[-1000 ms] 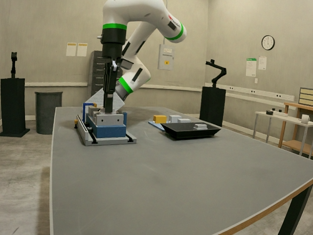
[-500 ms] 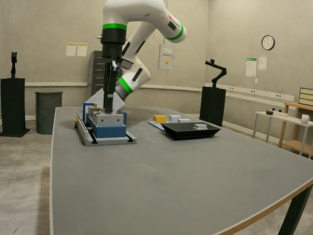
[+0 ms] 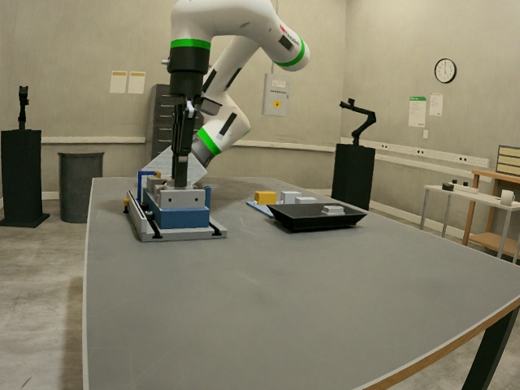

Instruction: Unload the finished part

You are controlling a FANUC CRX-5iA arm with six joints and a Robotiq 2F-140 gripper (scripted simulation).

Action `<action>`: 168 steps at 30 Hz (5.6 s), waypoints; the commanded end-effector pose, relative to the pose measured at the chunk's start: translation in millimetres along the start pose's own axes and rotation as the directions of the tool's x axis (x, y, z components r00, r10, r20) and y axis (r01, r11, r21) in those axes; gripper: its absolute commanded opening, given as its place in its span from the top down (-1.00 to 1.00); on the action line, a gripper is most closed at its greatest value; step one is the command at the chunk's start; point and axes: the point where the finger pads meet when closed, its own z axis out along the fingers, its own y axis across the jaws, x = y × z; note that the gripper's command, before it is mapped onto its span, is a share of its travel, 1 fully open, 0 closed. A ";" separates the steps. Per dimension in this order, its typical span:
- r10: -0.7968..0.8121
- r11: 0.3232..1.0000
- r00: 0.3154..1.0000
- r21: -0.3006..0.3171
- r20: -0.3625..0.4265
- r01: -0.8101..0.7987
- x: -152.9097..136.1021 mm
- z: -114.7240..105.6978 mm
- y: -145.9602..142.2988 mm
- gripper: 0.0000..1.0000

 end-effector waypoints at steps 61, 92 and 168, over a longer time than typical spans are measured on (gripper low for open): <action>0.000 1.000 1.000 -0.001 0.001 0.000 -0.3 -45.9 0.2 0.80; 0.023 1.000 1.000 0.000 0.013 -0.023 158.8 -50.3 36.2 0.80; 0.042 0.999 0.999 -0.001 0.001 -0.042 314.5 -43.0 28.2 0.80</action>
